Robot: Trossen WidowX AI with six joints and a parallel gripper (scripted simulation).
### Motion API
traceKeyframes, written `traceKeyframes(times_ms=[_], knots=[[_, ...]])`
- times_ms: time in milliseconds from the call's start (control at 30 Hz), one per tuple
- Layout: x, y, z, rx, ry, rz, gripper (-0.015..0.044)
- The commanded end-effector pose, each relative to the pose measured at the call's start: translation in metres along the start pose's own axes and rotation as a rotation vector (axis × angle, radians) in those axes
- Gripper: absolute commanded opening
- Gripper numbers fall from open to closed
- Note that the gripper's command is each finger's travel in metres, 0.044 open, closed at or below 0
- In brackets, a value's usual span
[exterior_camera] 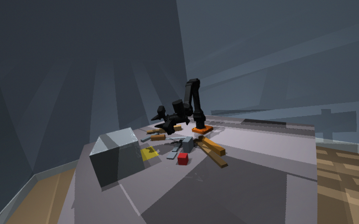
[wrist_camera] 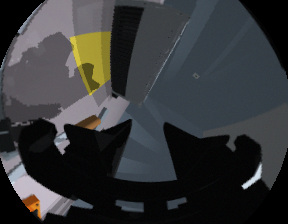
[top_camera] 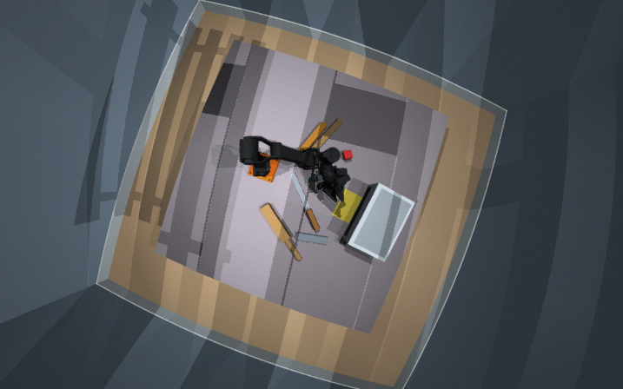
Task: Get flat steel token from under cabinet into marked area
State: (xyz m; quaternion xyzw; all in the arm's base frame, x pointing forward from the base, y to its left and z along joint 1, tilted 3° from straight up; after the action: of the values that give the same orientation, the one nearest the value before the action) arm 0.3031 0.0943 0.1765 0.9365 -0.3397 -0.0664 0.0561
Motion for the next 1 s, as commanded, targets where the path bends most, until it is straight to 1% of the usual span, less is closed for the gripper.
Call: traceKeyframes(times_ms=[0, 533, 967], knots=[[0.013, -0.004, 0.0, 0.036, -0.033, -0.016, 0.027], [0.061, -0.008, -0.002, 0.207, -0.202, -0.035, 0.027], [0.098, 0.002, -0.001, 0.386, -0.381, 0.007, 0.027]])
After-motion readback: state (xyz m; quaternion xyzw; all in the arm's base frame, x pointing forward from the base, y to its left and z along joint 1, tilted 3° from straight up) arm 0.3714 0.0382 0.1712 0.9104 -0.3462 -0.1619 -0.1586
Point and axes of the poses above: the point midway between the two fingers, 35 mm back from their tips, its own x axis out along the fingers, its own z axis across the jaws, y = z × x, the point moved 8 cm from there along -x, back along the fingers, and after that the axes turned 10 degrees about x, right-handed, at the moved point
